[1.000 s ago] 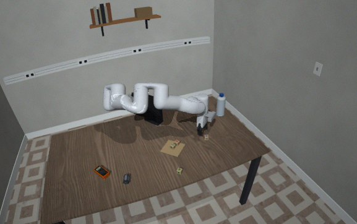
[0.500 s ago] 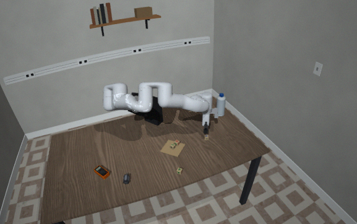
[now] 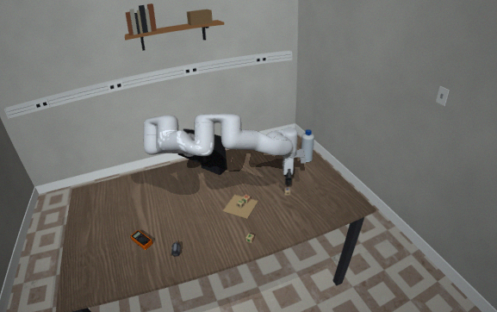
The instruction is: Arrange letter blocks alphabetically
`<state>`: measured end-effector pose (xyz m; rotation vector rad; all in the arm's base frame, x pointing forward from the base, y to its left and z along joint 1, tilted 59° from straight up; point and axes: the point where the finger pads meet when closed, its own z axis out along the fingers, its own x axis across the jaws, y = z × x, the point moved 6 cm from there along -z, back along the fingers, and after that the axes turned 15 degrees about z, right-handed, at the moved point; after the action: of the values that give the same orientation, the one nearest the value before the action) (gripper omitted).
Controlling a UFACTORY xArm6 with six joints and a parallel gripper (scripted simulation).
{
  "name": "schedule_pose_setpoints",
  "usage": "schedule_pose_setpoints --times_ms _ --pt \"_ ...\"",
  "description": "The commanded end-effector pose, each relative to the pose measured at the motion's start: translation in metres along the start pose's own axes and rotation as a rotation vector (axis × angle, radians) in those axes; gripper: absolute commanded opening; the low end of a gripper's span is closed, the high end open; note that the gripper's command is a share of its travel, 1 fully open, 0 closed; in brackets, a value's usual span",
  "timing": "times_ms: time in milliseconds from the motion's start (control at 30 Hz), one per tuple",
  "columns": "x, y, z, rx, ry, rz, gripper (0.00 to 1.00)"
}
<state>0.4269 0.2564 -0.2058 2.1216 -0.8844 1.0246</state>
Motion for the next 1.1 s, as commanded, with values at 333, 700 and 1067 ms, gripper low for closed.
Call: schedule_pose_setpoints --times_ms 333,700,1067 --pt "0.0002 -0.0013 -0.002 0.004 -0.001 0.001 0.69" --pt "0.0002 -0.0014 -0.0005 0.004 0.0 0.001 0.69" --pt "0.0001 -0.0016 0.0067 0.003 0.0 0.0 0.69"
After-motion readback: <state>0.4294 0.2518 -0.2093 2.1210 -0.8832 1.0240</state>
